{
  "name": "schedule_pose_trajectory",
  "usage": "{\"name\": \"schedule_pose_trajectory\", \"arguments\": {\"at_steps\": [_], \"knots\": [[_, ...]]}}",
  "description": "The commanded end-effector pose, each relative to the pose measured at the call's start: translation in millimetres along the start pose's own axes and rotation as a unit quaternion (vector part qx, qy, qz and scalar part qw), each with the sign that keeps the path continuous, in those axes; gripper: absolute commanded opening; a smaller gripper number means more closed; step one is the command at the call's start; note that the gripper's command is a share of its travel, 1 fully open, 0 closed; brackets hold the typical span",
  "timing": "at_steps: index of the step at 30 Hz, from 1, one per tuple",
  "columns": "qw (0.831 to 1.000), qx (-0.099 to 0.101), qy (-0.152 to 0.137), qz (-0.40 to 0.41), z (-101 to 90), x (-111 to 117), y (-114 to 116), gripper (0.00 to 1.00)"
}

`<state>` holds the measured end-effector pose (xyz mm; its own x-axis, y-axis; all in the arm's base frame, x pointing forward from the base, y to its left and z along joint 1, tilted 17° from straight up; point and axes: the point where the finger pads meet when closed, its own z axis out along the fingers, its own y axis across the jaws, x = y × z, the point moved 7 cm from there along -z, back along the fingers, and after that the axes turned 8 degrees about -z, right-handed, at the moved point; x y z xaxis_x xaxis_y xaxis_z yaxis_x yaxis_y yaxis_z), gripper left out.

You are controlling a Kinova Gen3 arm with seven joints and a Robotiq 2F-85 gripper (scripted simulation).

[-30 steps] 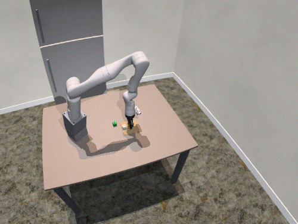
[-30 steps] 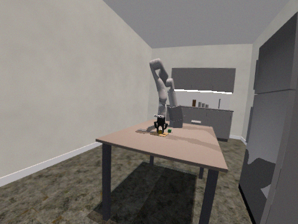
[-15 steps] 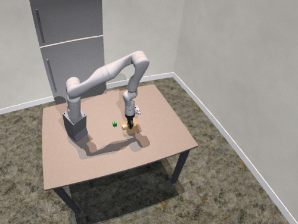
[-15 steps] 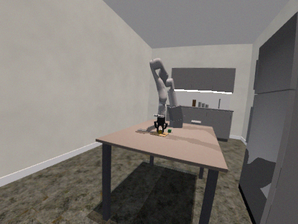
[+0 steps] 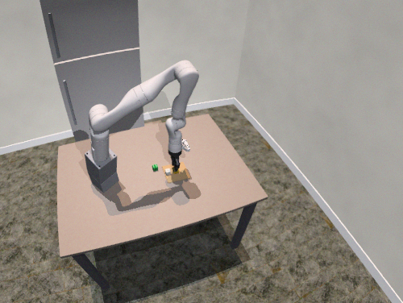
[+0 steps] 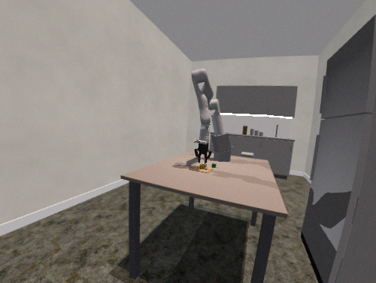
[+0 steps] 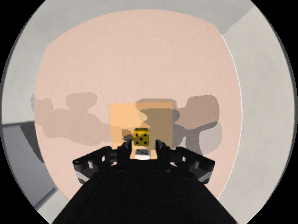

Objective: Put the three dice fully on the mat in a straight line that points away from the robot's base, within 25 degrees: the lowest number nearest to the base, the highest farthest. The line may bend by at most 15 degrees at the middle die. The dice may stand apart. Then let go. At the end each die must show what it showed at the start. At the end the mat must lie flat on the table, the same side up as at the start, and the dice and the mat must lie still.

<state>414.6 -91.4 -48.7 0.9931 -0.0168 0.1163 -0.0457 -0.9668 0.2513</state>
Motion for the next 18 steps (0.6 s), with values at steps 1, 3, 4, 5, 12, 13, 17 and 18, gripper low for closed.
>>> {"name": "schedule_pose_trajectory", "arguments": {"at_steps": [1, 3, 4, 5, 12, 13, 17, 18], "knots": [[1.0, 0.001, 0.01, -0.005, -15.8, 6.8, -3.5, 0.46], [1.0, 0.001, 0.01, -0.005, -21.9, 6.6, -3.5, 0.46], [1.0, 0.001, 0.01, -0.005, -24.8, 6.6, -3.5, 0.46], [1.0, 0.001, 0.01, -0.005, -24.8, 6.6, -3.5, 0.46], [1.0, 0.001, 0.01, -0.005, -39.3, 6.3, -3.5, 0.46], [1.0, 0.001, 0.01, -0.005, -41.4, 6.3, -3.4, 0.46], [1.0, 0.001, 0.01, -0.005, -48.3, 6.1, -3.4, 0.46], [1.0, 0.001, 0.01, -0.005, -49.6, 6.1, -3.4, 0.46]]}}
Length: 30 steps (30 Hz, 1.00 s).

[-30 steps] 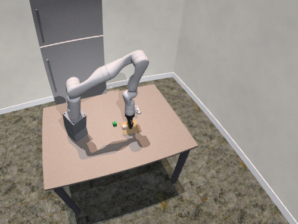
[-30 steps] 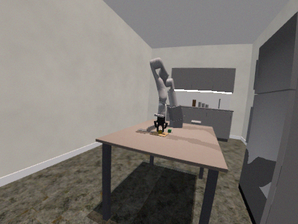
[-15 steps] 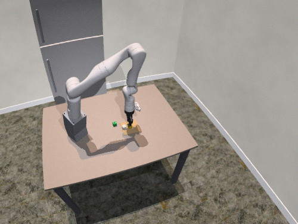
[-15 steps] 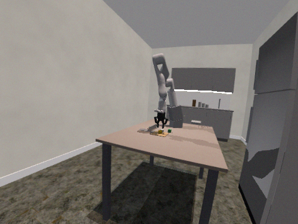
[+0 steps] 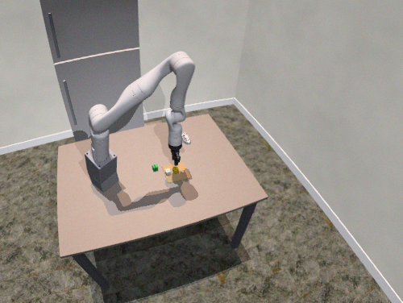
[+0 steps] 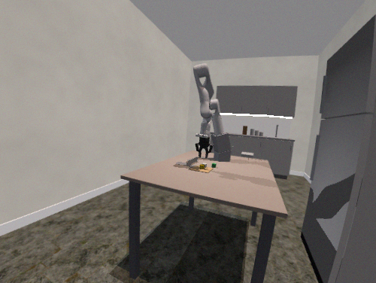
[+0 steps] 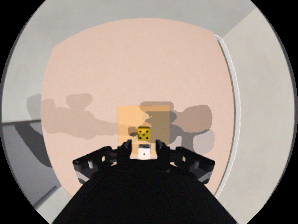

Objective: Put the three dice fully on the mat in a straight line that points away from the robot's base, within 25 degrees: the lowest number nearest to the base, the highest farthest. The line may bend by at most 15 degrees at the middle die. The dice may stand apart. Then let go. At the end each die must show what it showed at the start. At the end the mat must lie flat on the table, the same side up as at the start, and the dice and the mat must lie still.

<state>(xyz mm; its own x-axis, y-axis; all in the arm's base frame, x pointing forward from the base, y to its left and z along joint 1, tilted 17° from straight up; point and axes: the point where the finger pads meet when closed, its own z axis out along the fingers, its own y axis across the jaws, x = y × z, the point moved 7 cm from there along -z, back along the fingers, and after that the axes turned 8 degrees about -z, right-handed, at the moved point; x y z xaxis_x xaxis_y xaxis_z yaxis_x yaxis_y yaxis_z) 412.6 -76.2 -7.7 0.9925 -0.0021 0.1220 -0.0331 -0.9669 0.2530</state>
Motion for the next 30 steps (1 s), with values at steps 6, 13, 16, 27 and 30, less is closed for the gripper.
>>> {"name": "schedule_pose_trajectory", "arguments": {"at_steps": [6, 13, 16, 27, 30], "knots": [[1.0, 0.001, 0.006, 0.002, -9.8, 3.6, 0.9, 0.46], [1.0, 0.001, 0.006, 0.002, -11.1, 3.5, 0.9, 1.0], [1.0, 0.001, 0.006, 0.002, -11.1, 3.5, 0.9, 1.0], [1.0, 0.001, 0.006, 0.002, -11.1, 3.5, 0.9, 1.0], [1.0, 0.001, 0.006, 0.002, -11.1, 3.5, 0.9, 1.0]]}}
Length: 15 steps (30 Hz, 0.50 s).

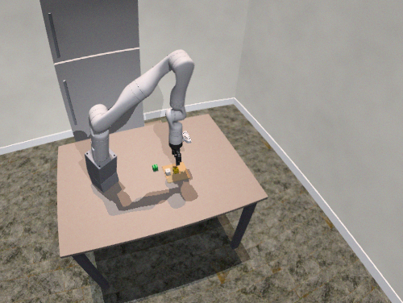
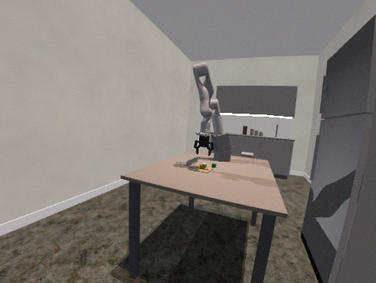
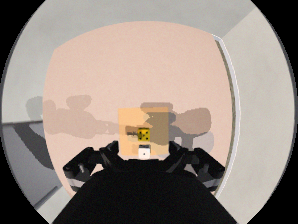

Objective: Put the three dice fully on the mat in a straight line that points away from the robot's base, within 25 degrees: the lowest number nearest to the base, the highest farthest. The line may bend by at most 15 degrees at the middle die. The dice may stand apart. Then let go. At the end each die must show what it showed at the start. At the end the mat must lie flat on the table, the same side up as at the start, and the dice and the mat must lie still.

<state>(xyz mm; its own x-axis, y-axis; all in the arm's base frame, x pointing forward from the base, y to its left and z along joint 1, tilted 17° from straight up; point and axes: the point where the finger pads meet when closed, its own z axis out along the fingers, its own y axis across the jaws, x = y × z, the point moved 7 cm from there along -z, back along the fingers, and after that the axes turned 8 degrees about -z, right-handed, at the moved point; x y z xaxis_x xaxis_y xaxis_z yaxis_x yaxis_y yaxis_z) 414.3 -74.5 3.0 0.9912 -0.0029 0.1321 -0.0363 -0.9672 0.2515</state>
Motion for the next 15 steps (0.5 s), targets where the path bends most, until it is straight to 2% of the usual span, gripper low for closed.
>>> {"name": "schedule_pose_trajectory", "arguments": {"at_steps": [1, 9, 15], "knots": [[1.0, 0.0, 0.001, 0.0, -0.5, 0.5, -0.1, 1.0], [1.0, -0.001, -0.001, 0.0, -0.2, -1.3, -0.9, 1.0], [1.0, -0.006, -0.009, -0.003, 2.3, -14.4, -6.7, 1.0]]}}
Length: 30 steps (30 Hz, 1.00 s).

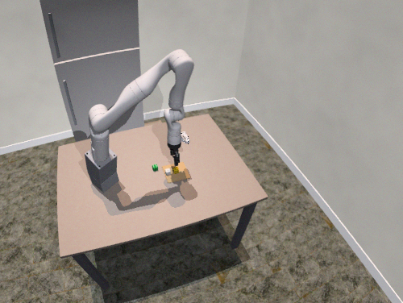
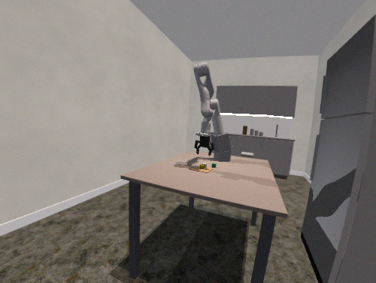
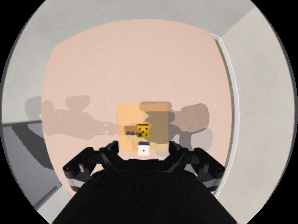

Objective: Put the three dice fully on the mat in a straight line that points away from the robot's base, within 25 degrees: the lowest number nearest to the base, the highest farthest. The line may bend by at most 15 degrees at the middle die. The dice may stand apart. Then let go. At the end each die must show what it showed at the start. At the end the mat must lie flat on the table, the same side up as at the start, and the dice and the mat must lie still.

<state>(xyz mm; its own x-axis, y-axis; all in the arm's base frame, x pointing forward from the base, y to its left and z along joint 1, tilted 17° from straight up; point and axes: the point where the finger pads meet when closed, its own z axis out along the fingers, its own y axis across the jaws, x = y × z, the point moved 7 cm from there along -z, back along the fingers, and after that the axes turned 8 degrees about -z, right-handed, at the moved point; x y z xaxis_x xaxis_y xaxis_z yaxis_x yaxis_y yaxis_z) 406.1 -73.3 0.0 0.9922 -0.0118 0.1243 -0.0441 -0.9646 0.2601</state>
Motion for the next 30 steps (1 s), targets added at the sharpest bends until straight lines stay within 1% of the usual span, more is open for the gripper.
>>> {"name": "schedule_pose_trajectory", "arguments": {"at_steps": [1, 9, 11, 15, 19, 23, 26, 30], "knots": [[1.0, -0.002, -0.006, -0.007, 1.3, -9.4, -6.5, 1.0], [1.0, -0.015, -0.019, -0.017, 6.1, -44.9, -23.7, 1.0], [1.0, -0.015, -0.019, -0.017, 6.1, -44.9, -23.7, 1.0], [0.999, -0.018, -0.018, -0.022, 7.2, -62.6, -34.5, 1.0], [0.999, -0.015, -0.012, -0.026, 7.1, -77.3, -46.0, 1.0], [1.0, -0.009, -0.005, -0.029, 6.2, -88.3, -56.7, 1.0], [1.0, -0.003, 0.0, -0.03, 5.4, -94.0, -63.1, 1.0], [1.0, 0.0, 0.003, -0.03, 4.9, -96.7, -66.3, 1.0]]}}
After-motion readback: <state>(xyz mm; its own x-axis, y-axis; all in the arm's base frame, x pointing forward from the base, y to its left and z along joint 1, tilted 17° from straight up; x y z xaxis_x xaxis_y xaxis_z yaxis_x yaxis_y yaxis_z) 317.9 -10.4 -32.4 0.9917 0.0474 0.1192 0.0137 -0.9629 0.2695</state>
